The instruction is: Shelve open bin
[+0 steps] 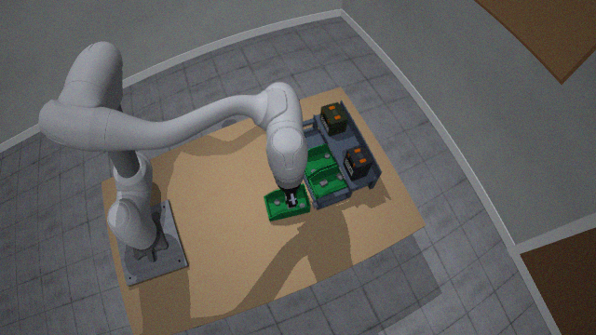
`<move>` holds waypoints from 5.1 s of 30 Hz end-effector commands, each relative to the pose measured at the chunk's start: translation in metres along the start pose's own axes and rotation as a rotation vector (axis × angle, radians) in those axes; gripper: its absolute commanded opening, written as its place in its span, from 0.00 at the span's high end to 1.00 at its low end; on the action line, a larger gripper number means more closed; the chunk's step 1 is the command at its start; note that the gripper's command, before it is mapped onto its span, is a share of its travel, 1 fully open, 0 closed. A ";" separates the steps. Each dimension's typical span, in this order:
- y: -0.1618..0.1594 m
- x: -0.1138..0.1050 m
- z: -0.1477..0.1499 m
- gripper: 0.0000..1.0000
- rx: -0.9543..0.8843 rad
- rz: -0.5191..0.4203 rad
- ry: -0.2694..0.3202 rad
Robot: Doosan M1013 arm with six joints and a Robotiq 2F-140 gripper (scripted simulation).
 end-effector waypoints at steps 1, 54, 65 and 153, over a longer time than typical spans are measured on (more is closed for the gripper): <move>0.000 0.001 0.000 0.85 0.000 0.000 0.000; 0.000 0.068 0.000 0.85 0.000 0.000 0.000; 0.000 0.068 0.000 0.85 0.000 0.000 0.000; 0.000 0.110 0.000 0.85 0.000 0.000 0.000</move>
Point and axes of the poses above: the point where the finger pads meet when closed, its own x axis out along the fingers, its own z axis across the jaws, y = z × x, the point moved 7 cm from there along -x, back along the fingers, and after that the axes turned 8 degrees about -x, right-handed, at the moved point
